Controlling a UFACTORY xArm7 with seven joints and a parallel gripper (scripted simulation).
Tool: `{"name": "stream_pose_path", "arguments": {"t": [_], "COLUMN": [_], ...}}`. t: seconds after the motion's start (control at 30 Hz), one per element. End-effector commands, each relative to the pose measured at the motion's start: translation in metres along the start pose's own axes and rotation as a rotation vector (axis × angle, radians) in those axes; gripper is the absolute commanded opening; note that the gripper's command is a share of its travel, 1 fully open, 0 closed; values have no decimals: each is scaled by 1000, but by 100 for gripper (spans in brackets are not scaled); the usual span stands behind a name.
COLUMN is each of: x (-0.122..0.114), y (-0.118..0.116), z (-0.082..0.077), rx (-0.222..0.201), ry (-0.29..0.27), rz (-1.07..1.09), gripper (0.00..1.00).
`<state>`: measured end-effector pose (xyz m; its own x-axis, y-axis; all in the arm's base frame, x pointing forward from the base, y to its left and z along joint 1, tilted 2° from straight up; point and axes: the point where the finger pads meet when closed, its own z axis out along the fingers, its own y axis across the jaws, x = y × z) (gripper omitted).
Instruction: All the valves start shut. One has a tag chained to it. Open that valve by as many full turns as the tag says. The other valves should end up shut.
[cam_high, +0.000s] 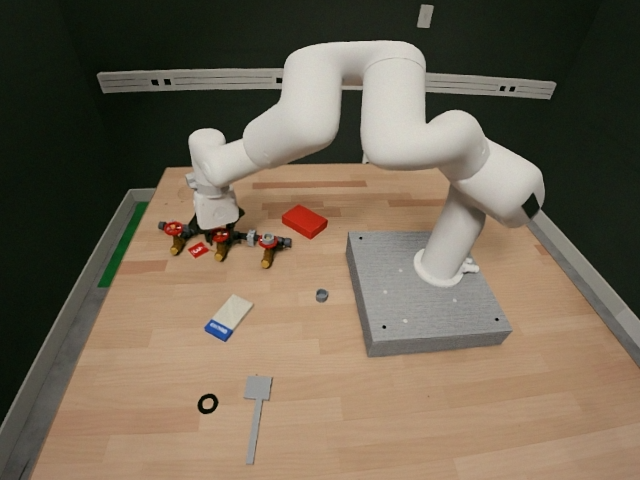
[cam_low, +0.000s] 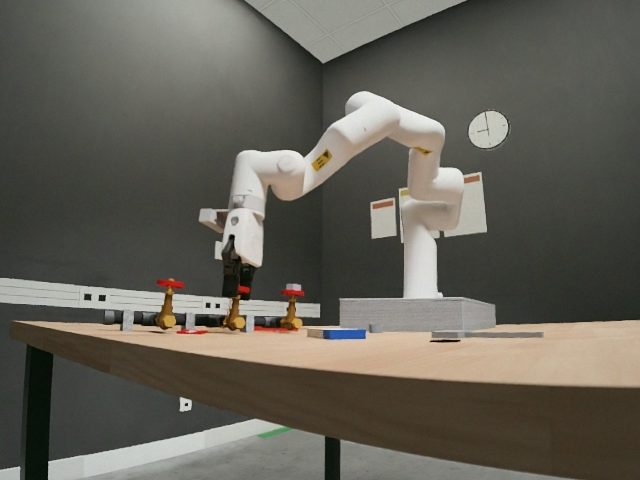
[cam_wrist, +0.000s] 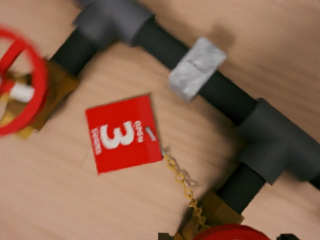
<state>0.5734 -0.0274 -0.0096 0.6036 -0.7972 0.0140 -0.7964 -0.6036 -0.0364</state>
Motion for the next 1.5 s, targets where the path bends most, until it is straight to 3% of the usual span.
{"name": "stream_pose_path", "arguments": {"t": [0.0, 0.1, 0.6, 0.67, 0.7, 1.17, 1.23, 1.27, 1.47], "x": [1, 1, 1, 1, 1, 1, 1, 1, 1], "y": [-1, -1, -1, -1, -1, -1, -1, -1, -1], "z": [-2, -2, -2, -2, -2, -2, -2, -2, -2], "rx": [13, 13, -4, -4, -4, -24, -24, -22, -23], "ry": [3, 4, 8, 8, 8, 4, 4, 5, 4], "rz": [-261, -317, -1051, -1051, -1186, -1812, -1812, -1948, -2204], "gripper": [0, 0, 0, 0, 0, 0, 0, 0, 0]}}
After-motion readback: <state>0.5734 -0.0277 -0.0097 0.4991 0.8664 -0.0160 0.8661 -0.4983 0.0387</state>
